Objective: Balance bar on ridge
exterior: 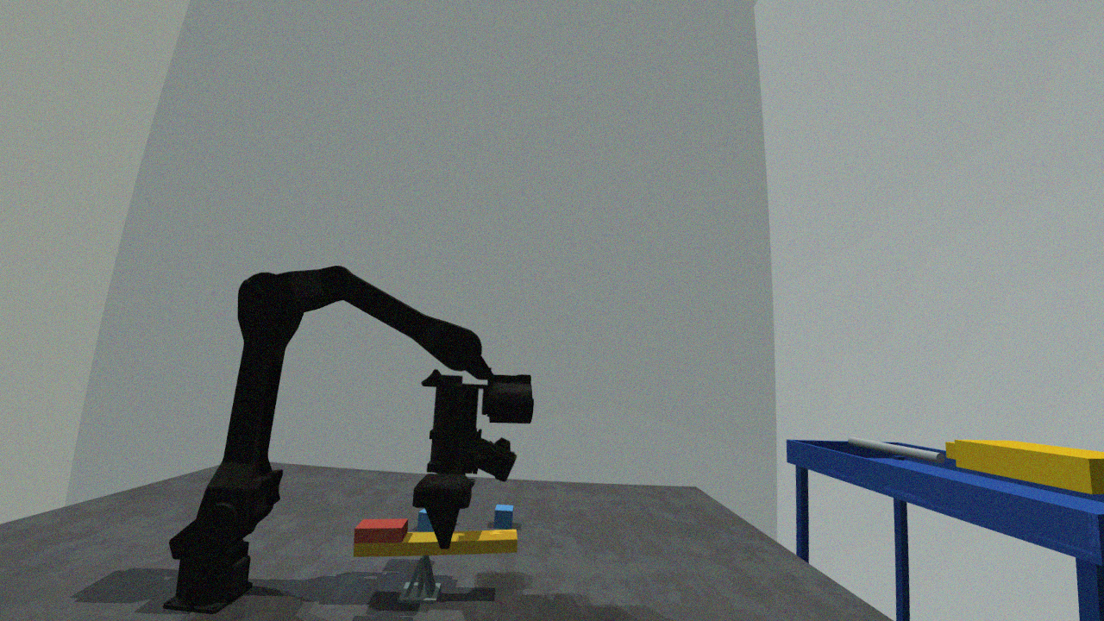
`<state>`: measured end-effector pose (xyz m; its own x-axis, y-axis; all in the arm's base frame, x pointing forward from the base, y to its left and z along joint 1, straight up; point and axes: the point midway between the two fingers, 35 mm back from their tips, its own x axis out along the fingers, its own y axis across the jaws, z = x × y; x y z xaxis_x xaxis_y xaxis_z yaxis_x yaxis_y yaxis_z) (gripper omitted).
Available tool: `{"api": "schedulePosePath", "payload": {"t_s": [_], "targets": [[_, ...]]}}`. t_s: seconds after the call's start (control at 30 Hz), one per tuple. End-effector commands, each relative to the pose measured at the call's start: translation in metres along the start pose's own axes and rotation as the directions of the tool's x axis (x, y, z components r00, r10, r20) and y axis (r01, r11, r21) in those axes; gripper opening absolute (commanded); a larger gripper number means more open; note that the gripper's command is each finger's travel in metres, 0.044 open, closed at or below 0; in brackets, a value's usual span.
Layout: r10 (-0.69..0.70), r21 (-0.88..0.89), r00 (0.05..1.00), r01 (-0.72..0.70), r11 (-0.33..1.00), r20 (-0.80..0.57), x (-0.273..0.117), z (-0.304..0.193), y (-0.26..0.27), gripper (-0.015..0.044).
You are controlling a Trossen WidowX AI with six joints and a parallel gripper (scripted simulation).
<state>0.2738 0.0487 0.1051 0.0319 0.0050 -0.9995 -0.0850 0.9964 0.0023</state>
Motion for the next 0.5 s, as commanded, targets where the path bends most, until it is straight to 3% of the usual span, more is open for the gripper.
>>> {"api": "schedulePosePath", "payload": {"t_s": [0.0, 0.47], "targets": [[0.000, 0.003, 1.000, 0.000, 1.000, -0.009, 0.0044, -0.0012, 0.0000, 0.0000], [0.000, 0.003, 1.000, 0.000, 1.000, -0.009, 0.0056, -0.0010, 0.0000, 0.0000]]}}
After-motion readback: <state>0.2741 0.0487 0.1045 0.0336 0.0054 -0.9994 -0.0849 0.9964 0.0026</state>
